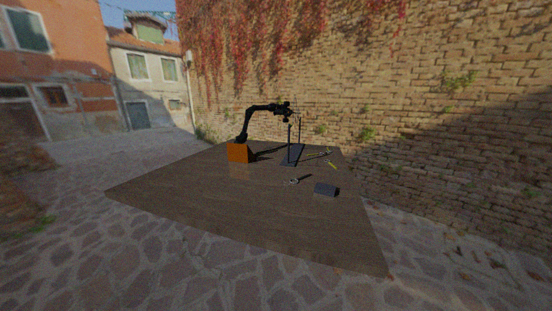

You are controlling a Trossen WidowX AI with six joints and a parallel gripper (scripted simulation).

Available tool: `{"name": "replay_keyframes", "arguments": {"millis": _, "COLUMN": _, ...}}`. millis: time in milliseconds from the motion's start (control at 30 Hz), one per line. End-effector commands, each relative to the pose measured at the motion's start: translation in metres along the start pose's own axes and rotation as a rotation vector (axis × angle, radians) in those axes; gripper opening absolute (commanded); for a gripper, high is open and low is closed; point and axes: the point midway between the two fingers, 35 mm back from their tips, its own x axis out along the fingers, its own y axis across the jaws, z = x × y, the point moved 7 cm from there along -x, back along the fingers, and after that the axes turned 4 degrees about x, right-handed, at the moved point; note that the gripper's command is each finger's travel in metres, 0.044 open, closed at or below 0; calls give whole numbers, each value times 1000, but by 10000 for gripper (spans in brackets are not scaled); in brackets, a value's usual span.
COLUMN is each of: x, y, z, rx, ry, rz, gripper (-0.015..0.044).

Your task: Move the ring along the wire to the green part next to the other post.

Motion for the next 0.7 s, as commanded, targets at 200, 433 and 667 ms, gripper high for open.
{"name": "replay_keyframes", "arguments": {"millis": 200, "x": 3, "y": 6, "z": 1, "rx": 152, "ry": 5, "rz": 97, "gripper": -150}}
{"name": "replay_keyframes", "arguments": {"millis": 433, "x": 3, "y": 10, "z": 1, "rx": 286, "ry": 5, "rz": 176, "gripper": -150}}
{"name": "replay_keyframes", "arguments": {"millis": 667, "x": 3, "y": 14, "z": 2, "rx": 424, "ry": 4, "rz": 258, "gripper": -150}}
